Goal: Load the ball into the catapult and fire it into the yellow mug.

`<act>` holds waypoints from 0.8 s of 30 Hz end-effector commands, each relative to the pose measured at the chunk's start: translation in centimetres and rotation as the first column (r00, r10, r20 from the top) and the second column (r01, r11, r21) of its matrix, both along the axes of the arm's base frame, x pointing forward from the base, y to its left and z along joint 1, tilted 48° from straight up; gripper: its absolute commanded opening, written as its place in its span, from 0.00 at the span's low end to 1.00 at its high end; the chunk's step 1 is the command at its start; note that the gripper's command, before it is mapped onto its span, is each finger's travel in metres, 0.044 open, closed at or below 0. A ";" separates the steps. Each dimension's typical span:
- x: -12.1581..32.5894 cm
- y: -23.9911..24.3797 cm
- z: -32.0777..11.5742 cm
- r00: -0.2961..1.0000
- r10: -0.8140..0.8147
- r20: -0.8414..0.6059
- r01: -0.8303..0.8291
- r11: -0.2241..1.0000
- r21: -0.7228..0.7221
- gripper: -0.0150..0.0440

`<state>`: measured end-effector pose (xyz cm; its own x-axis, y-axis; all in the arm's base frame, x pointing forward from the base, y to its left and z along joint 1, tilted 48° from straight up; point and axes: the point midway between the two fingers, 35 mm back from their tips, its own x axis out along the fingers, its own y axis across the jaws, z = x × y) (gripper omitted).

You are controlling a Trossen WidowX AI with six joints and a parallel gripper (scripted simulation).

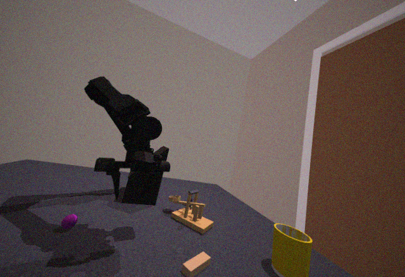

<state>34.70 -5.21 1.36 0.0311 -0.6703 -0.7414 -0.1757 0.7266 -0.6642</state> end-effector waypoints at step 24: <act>-6.0 -12.4 5.4 0.973 -0.185 0.135 0.198 0.976 -0.088 0.76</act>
